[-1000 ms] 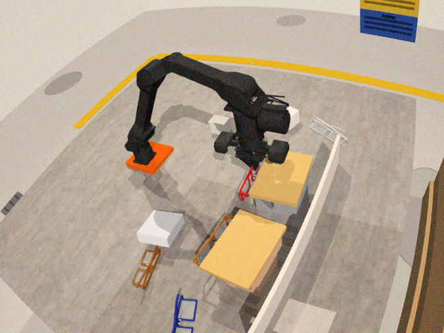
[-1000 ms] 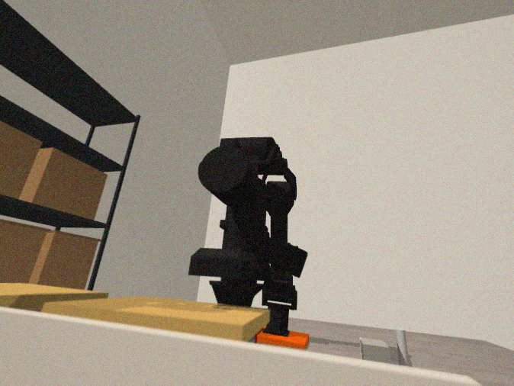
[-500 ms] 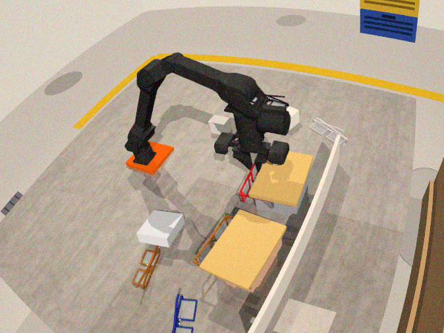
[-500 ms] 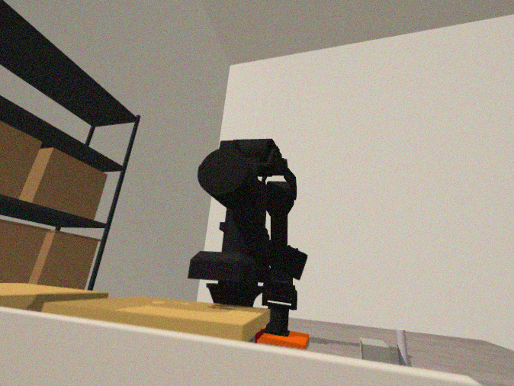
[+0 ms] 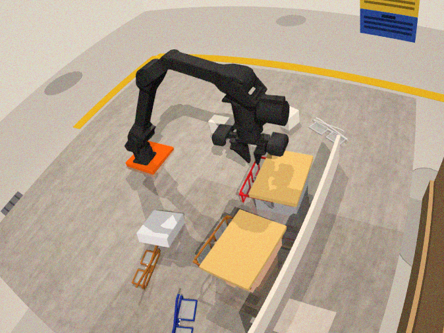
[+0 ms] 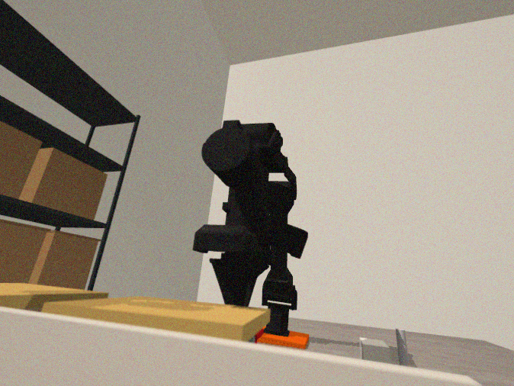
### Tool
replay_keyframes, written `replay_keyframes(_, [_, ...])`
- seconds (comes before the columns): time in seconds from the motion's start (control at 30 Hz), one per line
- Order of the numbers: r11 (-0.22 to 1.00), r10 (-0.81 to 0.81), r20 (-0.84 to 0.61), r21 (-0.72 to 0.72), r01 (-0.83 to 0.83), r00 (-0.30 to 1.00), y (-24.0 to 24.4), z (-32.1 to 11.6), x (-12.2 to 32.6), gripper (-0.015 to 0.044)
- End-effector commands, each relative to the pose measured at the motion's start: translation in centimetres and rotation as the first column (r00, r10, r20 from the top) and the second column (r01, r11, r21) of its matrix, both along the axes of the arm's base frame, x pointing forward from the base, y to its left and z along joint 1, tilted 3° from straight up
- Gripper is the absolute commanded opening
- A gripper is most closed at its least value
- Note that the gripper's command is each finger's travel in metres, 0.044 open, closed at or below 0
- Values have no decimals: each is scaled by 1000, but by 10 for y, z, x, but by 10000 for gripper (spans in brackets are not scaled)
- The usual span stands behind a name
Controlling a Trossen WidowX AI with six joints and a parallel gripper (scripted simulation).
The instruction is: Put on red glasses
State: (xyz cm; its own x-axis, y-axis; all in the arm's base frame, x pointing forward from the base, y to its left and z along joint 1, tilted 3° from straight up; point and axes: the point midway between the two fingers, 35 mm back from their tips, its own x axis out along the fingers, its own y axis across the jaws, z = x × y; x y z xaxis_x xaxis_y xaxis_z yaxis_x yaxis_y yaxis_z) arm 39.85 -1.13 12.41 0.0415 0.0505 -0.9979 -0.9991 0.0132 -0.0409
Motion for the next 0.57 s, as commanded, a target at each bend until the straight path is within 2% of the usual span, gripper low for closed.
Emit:
replay_keyframes(0.0, [1000,-1,6,-4,1,1000,-1,6,0,107])
replay_keyframes(0.53, [1000,-1,1,-4,1,1000,-1,20,-56,107])
